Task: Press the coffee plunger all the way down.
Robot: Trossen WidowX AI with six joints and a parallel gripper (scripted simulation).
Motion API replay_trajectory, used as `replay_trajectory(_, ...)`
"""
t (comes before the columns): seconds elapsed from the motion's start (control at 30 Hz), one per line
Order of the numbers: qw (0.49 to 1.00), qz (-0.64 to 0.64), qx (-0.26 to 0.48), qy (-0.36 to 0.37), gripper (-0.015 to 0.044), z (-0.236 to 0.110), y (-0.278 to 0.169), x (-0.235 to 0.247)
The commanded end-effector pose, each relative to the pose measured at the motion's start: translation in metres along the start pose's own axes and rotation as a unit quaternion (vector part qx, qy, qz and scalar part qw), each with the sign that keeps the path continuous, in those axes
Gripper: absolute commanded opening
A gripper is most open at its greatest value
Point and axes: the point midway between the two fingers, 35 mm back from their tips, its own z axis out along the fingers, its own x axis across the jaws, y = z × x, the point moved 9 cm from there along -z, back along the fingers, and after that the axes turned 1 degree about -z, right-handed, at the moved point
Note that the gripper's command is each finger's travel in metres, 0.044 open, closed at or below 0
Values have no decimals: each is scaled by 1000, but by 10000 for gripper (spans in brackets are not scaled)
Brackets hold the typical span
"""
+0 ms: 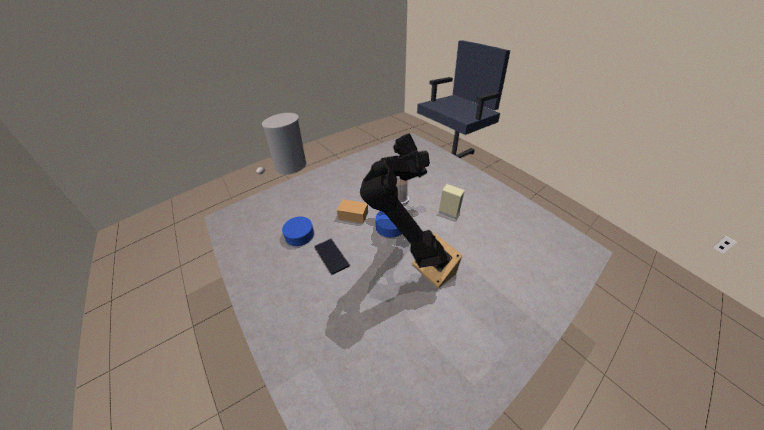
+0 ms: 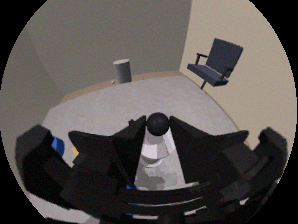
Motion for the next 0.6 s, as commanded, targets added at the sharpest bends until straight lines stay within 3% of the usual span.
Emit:
replay_trajectory(0.0, 1000, 6, 11, 2, 129, 3, -4, 0)
replay_trajectory(0.57, 1000, 2, 3, 1, 129, 1, 0, -1)
